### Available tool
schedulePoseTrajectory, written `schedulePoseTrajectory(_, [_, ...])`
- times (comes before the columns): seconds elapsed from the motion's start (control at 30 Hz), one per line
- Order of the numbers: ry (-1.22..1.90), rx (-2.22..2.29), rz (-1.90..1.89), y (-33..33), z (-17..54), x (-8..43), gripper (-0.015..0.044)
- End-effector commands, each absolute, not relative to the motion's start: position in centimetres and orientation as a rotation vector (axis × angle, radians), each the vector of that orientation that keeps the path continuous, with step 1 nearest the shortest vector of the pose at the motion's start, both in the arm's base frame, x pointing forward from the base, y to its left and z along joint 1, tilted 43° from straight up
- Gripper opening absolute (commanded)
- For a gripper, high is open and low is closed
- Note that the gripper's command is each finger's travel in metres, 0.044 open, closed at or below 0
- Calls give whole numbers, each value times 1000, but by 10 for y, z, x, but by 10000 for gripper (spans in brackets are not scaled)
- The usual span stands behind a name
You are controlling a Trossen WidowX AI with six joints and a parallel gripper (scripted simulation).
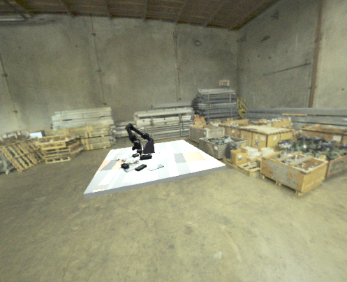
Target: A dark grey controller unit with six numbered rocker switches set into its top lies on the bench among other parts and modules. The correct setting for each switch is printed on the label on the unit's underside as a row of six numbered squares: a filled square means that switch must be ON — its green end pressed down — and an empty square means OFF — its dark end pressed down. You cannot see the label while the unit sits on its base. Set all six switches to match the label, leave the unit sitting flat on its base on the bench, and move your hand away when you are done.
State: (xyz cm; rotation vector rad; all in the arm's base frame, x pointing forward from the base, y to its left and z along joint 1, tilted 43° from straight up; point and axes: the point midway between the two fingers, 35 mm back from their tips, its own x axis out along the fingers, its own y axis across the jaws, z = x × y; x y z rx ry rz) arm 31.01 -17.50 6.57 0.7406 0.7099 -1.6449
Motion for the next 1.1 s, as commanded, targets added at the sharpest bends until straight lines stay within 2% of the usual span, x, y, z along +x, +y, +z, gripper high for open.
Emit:
schedulePoseTrajectory(0.0, [702,805,-1577,-171,70,291,341])
schedulePoseTrajectory(0.13, [678,864,-1501,-165,74,273,440])
schedulePoseTrajectory(1.07, [669,884,-1473,-187,49,268,440])
